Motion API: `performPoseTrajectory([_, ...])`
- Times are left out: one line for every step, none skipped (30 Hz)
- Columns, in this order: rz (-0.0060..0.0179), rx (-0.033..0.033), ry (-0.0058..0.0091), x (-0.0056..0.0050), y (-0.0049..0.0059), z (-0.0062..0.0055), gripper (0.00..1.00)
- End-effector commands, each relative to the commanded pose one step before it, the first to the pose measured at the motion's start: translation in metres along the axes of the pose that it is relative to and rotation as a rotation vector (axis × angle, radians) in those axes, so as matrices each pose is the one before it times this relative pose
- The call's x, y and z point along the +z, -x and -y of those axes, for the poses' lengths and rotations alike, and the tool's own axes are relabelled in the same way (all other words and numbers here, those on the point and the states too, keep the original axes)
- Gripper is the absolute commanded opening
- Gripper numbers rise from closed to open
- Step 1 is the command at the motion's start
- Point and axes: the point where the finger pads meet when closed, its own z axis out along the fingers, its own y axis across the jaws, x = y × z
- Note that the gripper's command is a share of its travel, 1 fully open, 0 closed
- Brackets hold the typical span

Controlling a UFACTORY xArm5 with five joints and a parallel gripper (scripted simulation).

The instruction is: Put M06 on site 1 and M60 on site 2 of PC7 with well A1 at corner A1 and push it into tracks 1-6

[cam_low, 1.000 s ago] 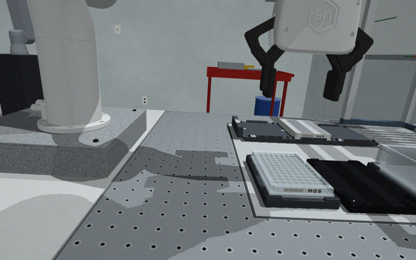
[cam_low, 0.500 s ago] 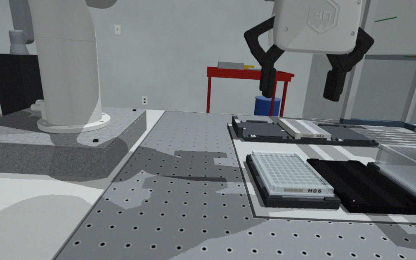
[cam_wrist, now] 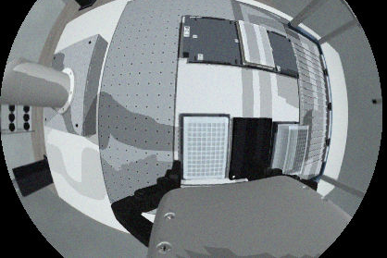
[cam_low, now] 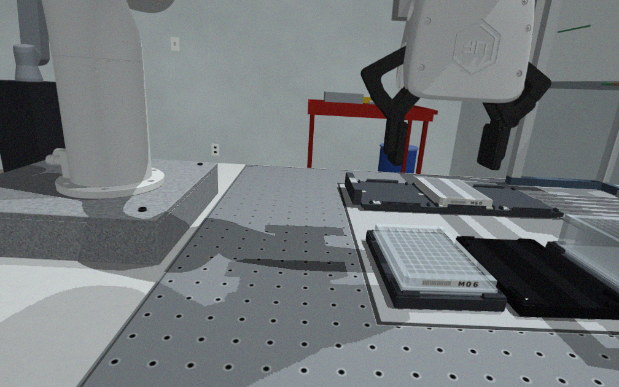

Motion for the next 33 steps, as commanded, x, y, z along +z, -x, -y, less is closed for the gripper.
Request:
performPoseTrajectory([0.00115, -0.00001, 0.00346, 0.00739, 0.00051, -0.00133, 1.00])
performPoseTrajectory([0.00000, 0.00000, 0.00000, 0.00167, 0.00001, 0.00001, 1.00])
performPoseTrajectory([0.00000, 0.00000, 0.00000, 0.00167, 0.00001, 0.00001, 1.00])
performPoseTrajectory([0.00000, 0.00000, 0.00000, 0.00167, 0.00001, 0.00001, 1.00])
performPoseTrajectory([0.00000, 0.00000, 0.00000, 0.00167, 0.00001, 0.00001, 1.00])
performPoseTrajectory([0.00000, 0.00000, 0.00000, 0.00167, 0.00001, 0.00001, 1.00])
performPoseTrajectory([0.00000, 0.00000, 0.00000, 0.00167, 0.00001, 0.00001, 1.00])
performPoseTrajectory([0.00000, 0.00000, 0.00000, 0.00000, 0.00000, 0.00000, 1.00])
performPoseTrajectory([0.00000, 0.00000, 0.00000, 0.00000, 0.00000, 0.00000, 1.00])
performPoseTrajectory([0.00000, 0.00000, 0.00000, 0.00167, 0.00001, 0.00001, 1.00])
performPoseTrajectory([0.00000, 0.00000, 0.00000, 0.00167, 0.00001, 0.00001, 1.00])
performPoseTrajectory([0.00000, 0.00000, 0.00000, 0.00167, 0.00001, 0.00001, 1.00])
performPoseTrajectory([0.00000, 0.00000, 0.00000, 0.00167, 0.00001, 0.00001, 1.00])
performPoseTrajectory([0.00000, 0.00000, -0.00001, 0.00167, 0.00001, 0.00001, 1.00])
performPoseTrajectory([0.00000, 0.00000, -0.00001, 0.00167, 0.00001, 0.00001, 1.00])
performPoseTrajectory([0.00000, 0.00000, -0.00001, 0.00167, 0.00001, 0.00001, 1.00])
performPoseTrajectory([0.00000, 0.00000, -0.00001, 0.00167, 0.00001, 0.00001, 1.00])
performPoseTrajectory([0.00000, 0.00000, -0.00001, 0.00167, 0.00001, 0.00001, 1.00])
performPoseTrajectory([0.00000, 0.00000, -0.00001, 0.00167, 0.00001, 0.00001, 1.00])
performPoseTrajectory([0.00000, 0.00000, -0.00001, 0.00167, 0.00001, 0.00001, 1.00])
performPoseTrajectory([0.00000, 0.00000, -0.00001, 0.00167, 0.00001, 0.00001, 1.00])
performPoseTrajectory([0.00000, 0.00000, -0.00001, 0.00167, 0.00001, 0.00001, 1.00])
performPoseTrajectory([0.00000, 0.00000, -0.00001, 0.00167, 0.00001, 0.00001, 1.00])
performPoseTrajectory([0.00000, 0.00000, -0.00001, 0.00167, 0.00001, 0.00001, 1.00])
performPoseTrajectory([0.00000, 0.00000, 0.00000, 0.00000, 0.00000, 0.00000, 1.00])
performPoseTrajectory([0.00000, 0.00000, 0.00000, 0.00000, 0.00000, 0.00000, 1.00])
performPoseTrajectory([0.00000, 0.00000, -0.00001, 0.00167, 0.00001, 0.00001, 1.00])
performPoseTrajectory([0.00000, 0.00000, -0.00001, 0.00167, 0.00001, 0.00001, 1.00])
performPoseTrajectory([0.00000, 0.00000, -0.00001, 0.00167, 0.00001, 0.00001, 1.00])
performPoseTrajectory([0.00000, 0.00000, -0.00001, 0.00167, 0.00001, 0.00001, 1.00])
performPoseTrajectory([0.00000, 0.00000, -0.00001, 0.00167, 0.00001, 0.00001, 1.00])
performPoseTrajectory([0.00000, 0.00000, -0.00001, 0.00167, 0.00001, 0.00001, 1.00])
performPoseTrajectory([0.00000, 0.00000, -0.00001, 0.00167, 0.00001, 0.00001, 1.00])
